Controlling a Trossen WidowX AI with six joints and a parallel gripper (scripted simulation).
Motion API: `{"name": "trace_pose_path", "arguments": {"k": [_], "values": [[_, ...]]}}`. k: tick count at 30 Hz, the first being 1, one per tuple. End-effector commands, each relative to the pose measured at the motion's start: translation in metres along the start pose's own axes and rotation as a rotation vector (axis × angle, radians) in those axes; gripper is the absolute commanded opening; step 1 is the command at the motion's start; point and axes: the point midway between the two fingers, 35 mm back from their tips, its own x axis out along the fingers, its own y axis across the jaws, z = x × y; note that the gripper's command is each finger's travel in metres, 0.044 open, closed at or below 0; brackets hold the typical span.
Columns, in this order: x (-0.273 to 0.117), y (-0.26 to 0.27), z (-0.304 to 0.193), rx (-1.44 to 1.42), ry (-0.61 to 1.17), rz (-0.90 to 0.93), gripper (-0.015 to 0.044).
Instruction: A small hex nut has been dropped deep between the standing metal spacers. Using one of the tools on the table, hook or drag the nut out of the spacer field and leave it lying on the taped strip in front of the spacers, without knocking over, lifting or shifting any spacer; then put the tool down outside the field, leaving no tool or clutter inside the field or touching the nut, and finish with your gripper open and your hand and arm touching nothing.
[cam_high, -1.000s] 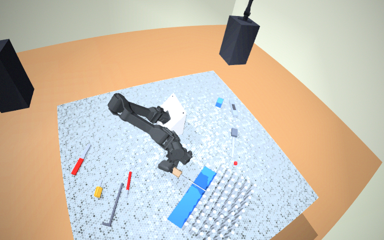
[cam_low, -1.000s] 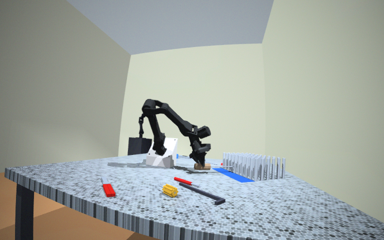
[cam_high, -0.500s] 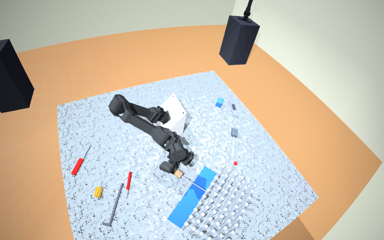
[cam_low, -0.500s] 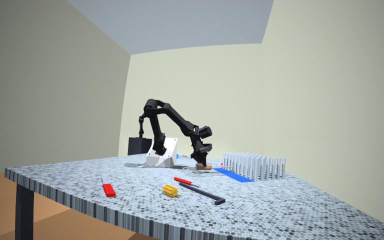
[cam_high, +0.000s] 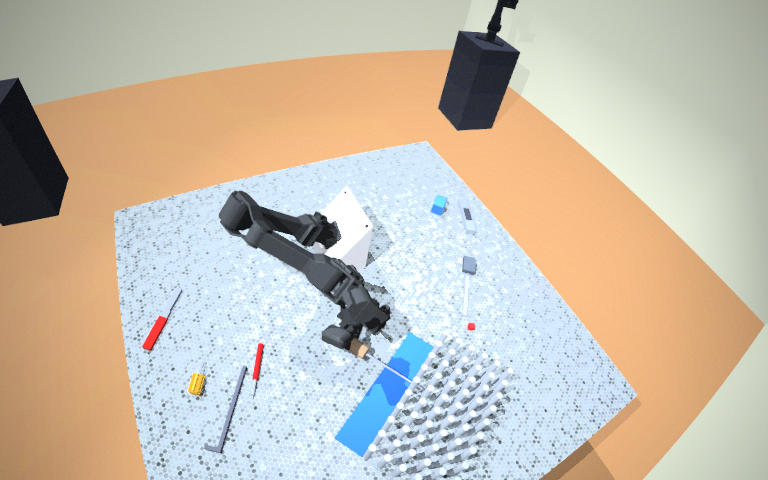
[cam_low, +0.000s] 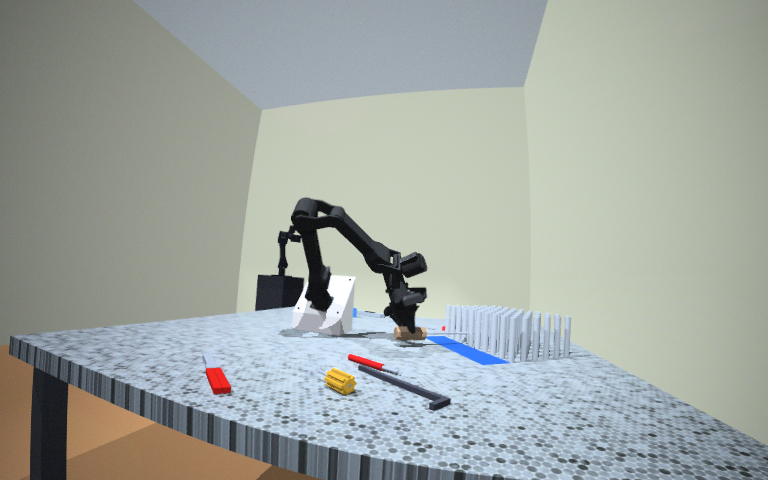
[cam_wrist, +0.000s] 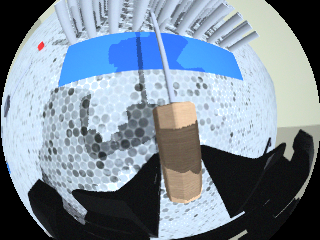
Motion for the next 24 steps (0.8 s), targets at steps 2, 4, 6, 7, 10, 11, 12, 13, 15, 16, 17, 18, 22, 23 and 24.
{"name": "trace_pose_path", "arguments": {"k": [2,4,6,7,10,11,12,13,15,16,17,18,22,23,24], "values": [[0.000,-0.003,0.006,0.011,-0.006,-0.007,0.0000],[0.000,-0.003,0.007,0.011,-0.006,-0.008,0.0000],[0.000,-0.003,0.008,0.011,-0.006,-0.008,0.0000],[0.000,-0.003,0.008,0.011,-0.006,-0.008,0.0000],[0.001,-0.003,0.010,0.011,-0.006,-0.008,0.0000],[0.001,-0.003,0.011,0.012,-0.006,-0.008,0.0000],[0.001,-0.003,0.011,0.012,-0.006,-0.008,0.0000],[0.001,-0.003,0.012,0.012,-0.006,-0.008,0.0000],[0.001,-0.003,0.013,0.012,-0.006,-0.008,0.0000],[0.002,-0.003,0.013,0.012,-0.006,-0.008,0.0000],[0.002,-0.003,0.014,0.012,-0.006,-0.008,0.0000],[0.002,-0.003,0.015,0.012,-0.006,-0.008,0.0000],[0.003,-0.003,0.017,0.012,-0.006,-0.008,0.0000],[0.003,-0.003,0.017,0.012,-0.006,-0.008,0.0000],[0.003,-0.003,0.018,0.012,-0.007,-0.008,0.0000]]}}
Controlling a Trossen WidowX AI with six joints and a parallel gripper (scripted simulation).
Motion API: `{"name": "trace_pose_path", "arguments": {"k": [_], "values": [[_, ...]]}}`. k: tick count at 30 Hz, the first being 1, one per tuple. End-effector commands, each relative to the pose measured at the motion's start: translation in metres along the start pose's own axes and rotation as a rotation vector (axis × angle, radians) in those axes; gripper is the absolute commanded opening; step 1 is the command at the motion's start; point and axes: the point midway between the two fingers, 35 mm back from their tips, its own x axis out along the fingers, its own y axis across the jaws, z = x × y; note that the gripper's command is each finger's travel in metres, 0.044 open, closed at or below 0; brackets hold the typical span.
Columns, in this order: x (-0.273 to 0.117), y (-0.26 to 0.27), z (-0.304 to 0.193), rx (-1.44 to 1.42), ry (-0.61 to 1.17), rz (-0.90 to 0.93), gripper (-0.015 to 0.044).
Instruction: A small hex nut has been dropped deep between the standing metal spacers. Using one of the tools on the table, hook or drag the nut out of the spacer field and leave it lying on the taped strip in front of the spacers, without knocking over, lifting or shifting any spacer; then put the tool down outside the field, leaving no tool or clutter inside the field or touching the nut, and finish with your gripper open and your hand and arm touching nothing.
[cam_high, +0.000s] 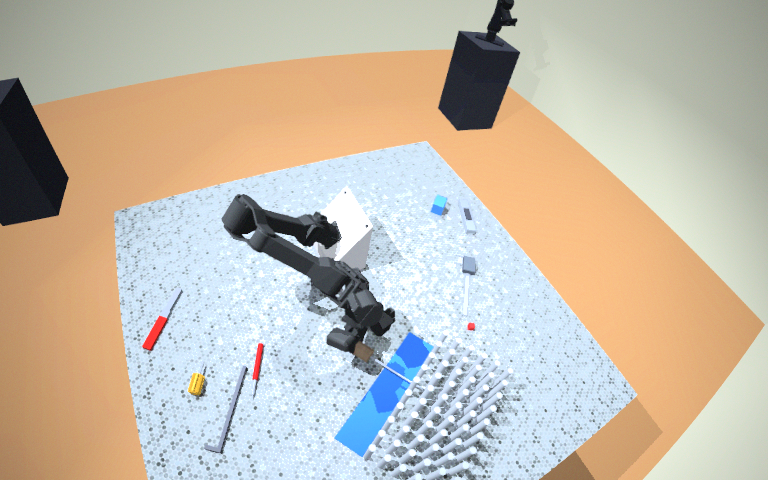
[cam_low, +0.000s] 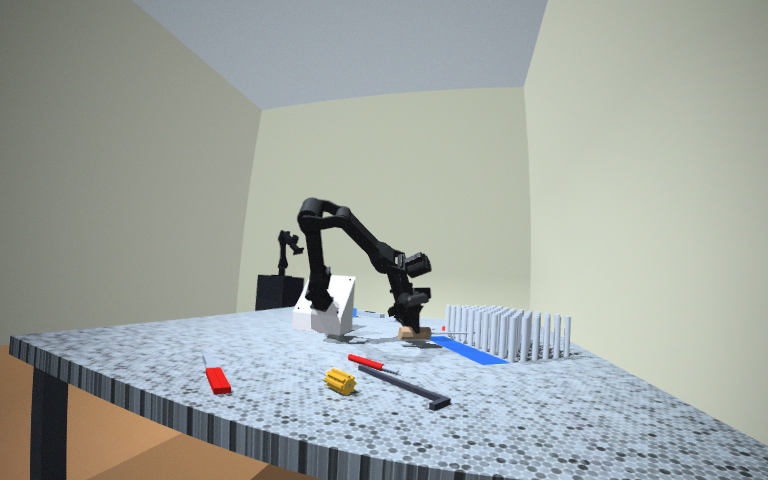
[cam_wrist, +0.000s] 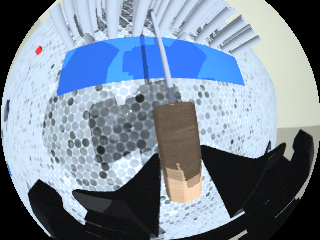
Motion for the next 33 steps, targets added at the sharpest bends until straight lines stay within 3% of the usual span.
{"name": "trace_pose_path", "arguments": {"k": [1,33], "values": [[-0.001,-0.003,0.005,0.011,-0.006,-0.007,0.0000],[0.004,-0.003,0.024,0.012,-0.007,-0.007,0.0000]]}}
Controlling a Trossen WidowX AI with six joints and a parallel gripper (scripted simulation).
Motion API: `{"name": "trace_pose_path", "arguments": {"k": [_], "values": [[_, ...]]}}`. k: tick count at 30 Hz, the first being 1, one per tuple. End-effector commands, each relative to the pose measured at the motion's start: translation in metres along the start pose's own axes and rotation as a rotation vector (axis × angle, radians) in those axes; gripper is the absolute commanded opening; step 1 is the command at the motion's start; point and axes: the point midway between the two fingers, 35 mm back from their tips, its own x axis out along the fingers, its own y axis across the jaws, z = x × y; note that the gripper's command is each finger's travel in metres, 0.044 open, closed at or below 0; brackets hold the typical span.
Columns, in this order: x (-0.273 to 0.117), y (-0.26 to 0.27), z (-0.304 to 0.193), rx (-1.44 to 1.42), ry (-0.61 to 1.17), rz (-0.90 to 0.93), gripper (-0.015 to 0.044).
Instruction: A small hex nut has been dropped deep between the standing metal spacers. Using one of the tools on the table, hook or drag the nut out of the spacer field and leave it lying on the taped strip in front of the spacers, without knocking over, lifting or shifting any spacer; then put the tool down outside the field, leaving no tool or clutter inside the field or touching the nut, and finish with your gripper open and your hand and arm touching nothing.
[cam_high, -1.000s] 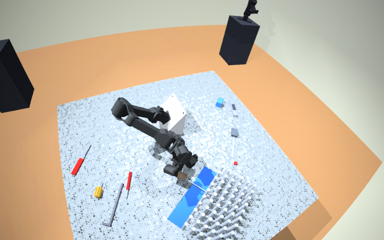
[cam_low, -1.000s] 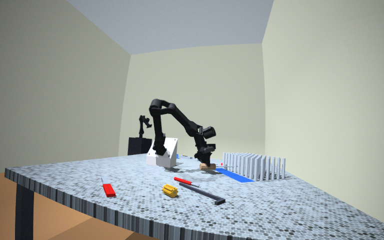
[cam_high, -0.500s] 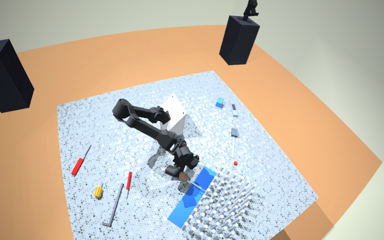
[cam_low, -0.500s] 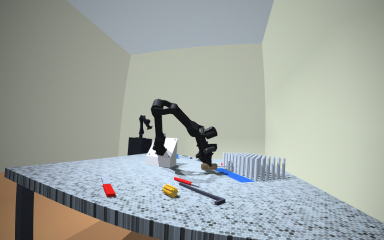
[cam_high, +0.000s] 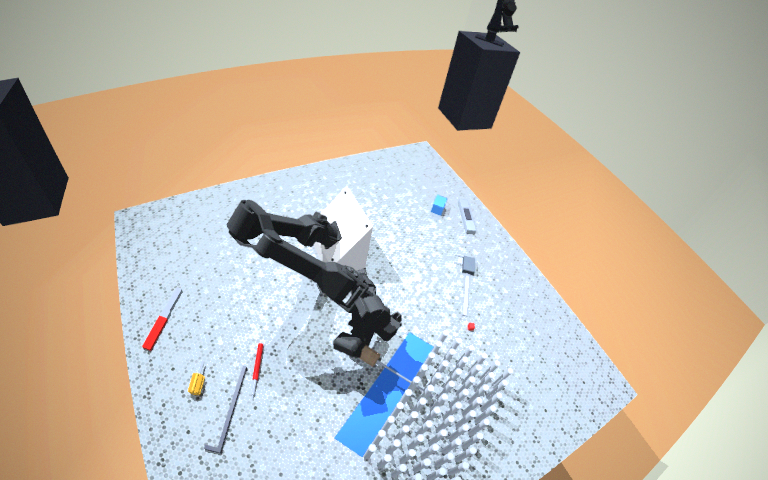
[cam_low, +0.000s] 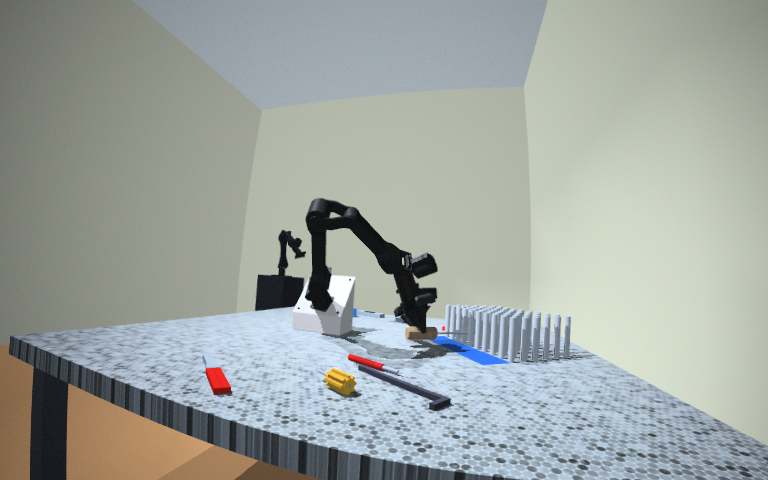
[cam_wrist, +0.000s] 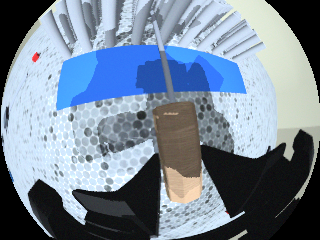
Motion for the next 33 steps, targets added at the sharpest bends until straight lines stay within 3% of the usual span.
{"name": "trace_pose_path", "arguments": {"k": [1,33], "values": [[-0.001,-0.002,0.005,0.008,-0.005,-0.006,0.0000],[0.005,-0.002,0.024,0.009,-0.006,-0.006,0.0000]]}}
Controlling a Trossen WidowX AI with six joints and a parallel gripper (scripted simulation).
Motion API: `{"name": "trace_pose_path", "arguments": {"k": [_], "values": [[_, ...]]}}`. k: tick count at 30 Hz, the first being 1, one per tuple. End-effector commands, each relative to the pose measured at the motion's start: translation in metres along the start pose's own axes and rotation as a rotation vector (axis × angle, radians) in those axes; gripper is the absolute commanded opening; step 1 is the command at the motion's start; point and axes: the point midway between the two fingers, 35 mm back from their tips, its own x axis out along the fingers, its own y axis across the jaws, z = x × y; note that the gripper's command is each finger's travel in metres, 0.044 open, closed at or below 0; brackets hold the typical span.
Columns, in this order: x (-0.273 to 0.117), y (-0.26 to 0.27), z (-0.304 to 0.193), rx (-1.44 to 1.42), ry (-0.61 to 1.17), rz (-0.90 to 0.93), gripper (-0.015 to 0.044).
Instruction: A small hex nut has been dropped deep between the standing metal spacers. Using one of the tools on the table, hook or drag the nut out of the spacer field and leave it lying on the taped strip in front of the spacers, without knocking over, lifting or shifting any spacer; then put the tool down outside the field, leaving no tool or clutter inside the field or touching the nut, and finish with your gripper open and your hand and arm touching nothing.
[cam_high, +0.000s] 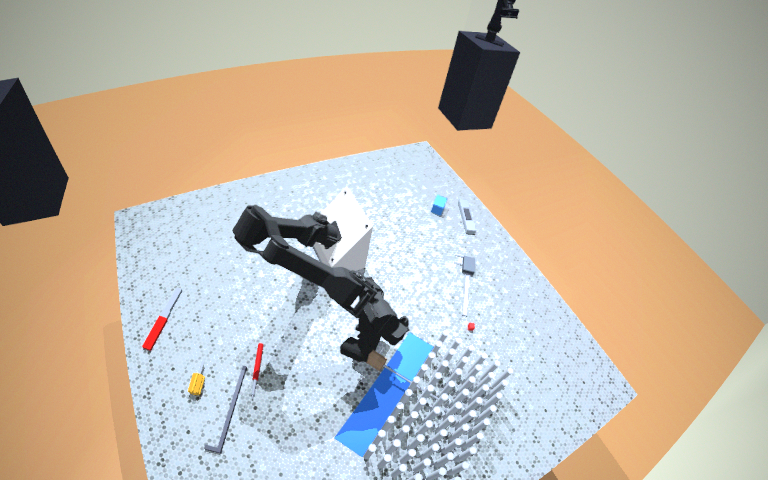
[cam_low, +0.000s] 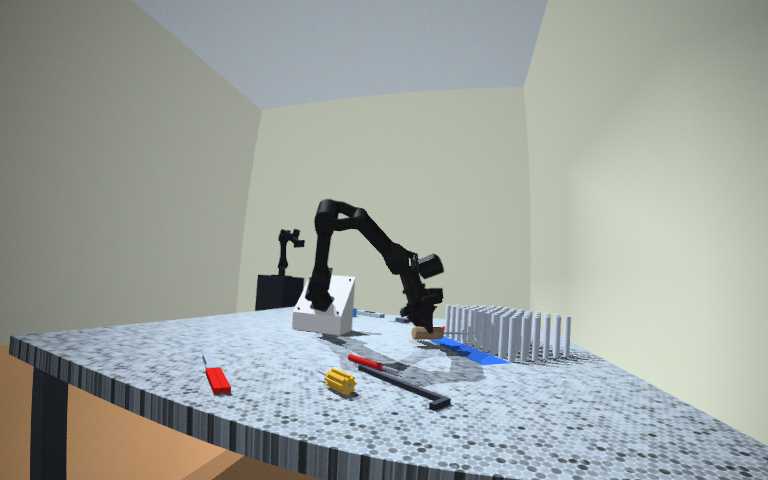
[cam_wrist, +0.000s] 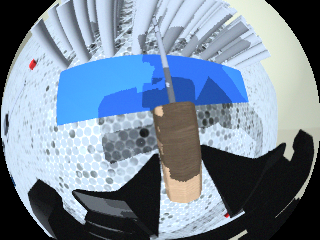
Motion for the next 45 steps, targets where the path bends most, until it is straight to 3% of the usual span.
{"name": "trace_pose_path", "arguments": {"k": [1,45], "values": [[-0.001,-0.002,0.005,0.008,-0.005,-0.006,0.0000],[0.006,-0.003,0.032,0.010,-0.006,-0.006,0.0000]]}}
